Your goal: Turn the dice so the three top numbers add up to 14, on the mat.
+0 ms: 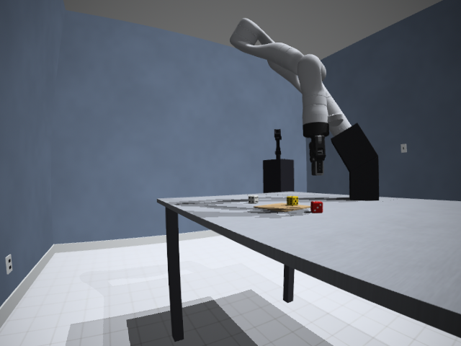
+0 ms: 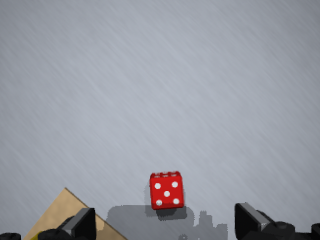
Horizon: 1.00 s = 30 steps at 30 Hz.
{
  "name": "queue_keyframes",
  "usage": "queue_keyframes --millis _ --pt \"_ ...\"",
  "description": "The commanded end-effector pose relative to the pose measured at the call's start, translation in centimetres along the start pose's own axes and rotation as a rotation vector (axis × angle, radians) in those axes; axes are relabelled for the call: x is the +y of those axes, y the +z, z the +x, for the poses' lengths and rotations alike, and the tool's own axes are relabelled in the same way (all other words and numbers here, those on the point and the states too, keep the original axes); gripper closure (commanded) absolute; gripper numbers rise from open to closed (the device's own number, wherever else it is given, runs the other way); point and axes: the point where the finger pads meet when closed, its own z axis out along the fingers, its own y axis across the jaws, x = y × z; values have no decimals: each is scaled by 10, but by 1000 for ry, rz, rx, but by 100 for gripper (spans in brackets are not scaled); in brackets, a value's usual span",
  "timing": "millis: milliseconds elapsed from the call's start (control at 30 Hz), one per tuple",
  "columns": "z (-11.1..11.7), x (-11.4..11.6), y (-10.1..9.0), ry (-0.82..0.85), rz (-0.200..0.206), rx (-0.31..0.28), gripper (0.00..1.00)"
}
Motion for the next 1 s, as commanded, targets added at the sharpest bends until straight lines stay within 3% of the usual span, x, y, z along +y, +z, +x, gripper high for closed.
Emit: queue_keyframes --millis 0,367,400,967 --pt "-2 2 2 -33 -4 0 0" --pt "-2 2 2 -53 -4 0 0" --pt "-2 2 2 -53 -4 0 54" --pt "-2 2 2 -53 -4 0 54"
